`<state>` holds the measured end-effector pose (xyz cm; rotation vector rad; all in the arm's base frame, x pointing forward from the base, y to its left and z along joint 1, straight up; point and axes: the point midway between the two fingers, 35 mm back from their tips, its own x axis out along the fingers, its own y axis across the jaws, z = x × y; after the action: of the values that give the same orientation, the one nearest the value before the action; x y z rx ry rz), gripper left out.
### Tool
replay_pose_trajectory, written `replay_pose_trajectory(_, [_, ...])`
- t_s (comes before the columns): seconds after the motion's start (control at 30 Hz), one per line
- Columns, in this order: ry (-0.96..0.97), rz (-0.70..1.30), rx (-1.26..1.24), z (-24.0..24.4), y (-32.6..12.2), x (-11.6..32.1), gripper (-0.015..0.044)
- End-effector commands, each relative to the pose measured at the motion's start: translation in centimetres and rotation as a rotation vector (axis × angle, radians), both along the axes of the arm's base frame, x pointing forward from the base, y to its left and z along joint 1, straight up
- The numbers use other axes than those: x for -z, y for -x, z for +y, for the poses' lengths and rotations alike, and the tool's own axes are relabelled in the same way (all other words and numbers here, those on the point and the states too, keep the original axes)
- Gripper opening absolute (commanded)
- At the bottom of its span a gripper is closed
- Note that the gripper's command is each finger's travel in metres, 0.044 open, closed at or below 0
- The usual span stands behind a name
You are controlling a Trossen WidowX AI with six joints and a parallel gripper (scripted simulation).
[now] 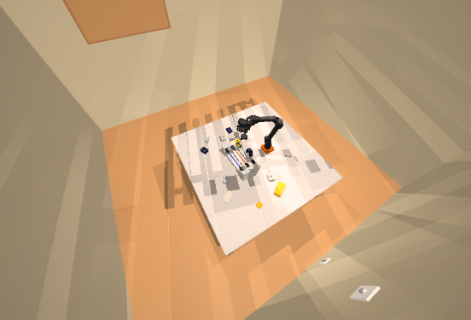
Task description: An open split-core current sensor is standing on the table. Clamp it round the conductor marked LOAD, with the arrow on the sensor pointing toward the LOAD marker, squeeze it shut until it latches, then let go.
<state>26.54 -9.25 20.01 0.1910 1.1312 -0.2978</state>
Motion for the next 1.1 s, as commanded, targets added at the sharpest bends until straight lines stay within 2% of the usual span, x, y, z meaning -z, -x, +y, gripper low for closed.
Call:
replay_pose_trajectory(0.0, [-0.004,-0.001,-0.005,0.1,0.0,0.0,0.0440])
replay_pose_trajectory(0.1, [-0.010,0.032,-0.046,1.0,0.2,0.7,0.0440])
replay_pose_trajectory(0.37, [-0.031,0.396,-0.496,9.7,5.3,7.8,0.0440])
replay_pose_trajectory(1.07, [-0.030,0.404,-0.506,9.9,5.2,10.4,0.0440])
